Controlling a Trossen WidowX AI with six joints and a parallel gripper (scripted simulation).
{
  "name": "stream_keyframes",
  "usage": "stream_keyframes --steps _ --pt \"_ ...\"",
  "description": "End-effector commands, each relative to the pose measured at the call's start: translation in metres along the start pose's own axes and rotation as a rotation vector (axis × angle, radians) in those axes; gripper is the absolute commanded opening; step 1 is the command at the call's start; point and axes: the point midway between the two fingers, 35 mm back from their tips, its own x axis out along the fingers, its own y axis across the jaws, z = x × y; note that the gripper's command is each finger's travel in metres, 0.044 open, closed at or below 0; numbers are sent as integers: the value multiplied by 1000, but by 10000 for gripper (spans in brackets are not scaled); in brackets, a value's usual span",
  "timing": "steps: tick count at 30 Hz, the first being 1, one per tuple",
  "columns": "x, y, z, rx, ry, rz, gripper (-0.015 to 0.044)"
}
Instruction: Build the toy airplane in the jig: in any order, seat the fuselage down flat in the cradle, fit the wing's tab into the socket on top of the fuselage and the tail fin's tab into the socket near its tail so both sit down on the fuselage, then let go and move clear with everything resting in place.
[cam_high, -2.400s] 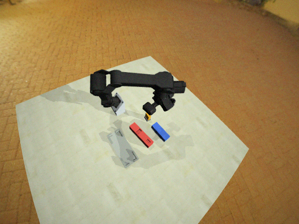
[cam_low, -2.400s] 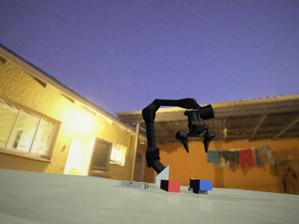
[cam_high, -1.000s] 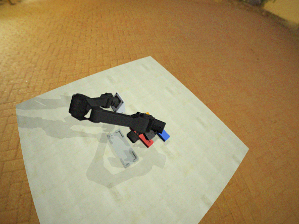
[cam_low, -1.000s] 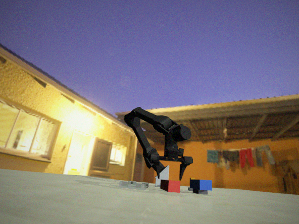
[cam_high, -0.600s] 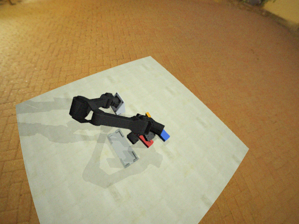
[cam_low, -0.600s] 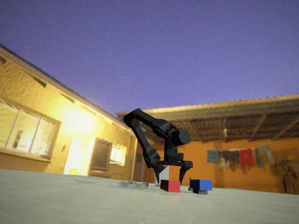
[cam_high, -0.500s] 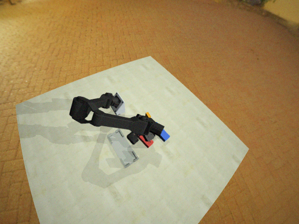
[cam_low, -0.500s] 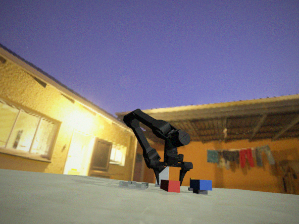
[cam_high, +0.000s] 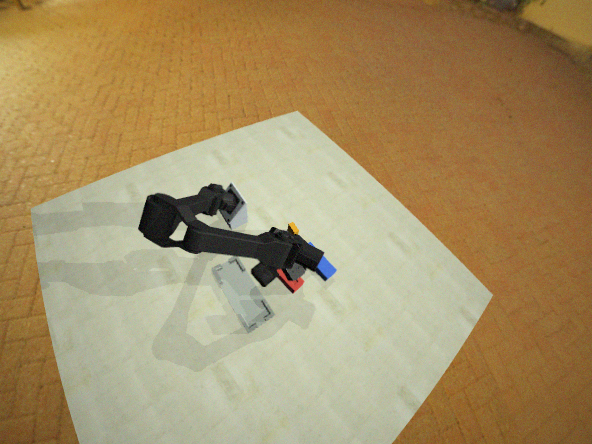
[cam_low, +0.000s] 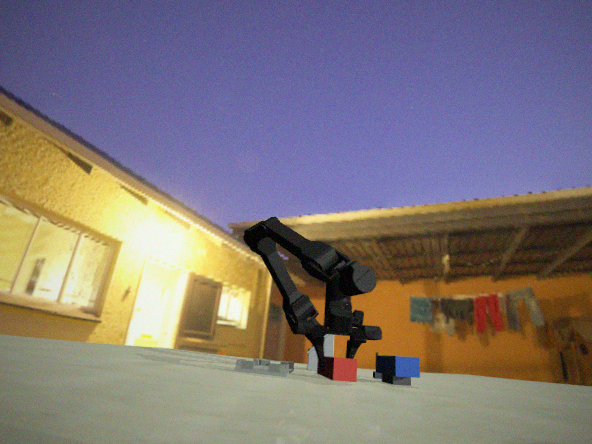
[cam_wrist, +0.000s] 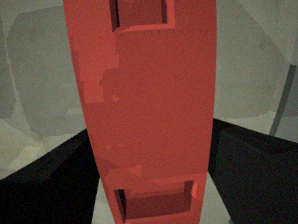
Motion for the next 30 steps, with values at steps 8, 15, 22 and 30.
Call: stream_keyframes --steps 8,15,22,30 --pt "1 0 0 -6 -1 -6 98" --pt "-13 1 3 -10 -3 0 0" --pt "-33 3 7 -10 -6 6 0" --pt "-59 5 8 -9 -7 10 0"
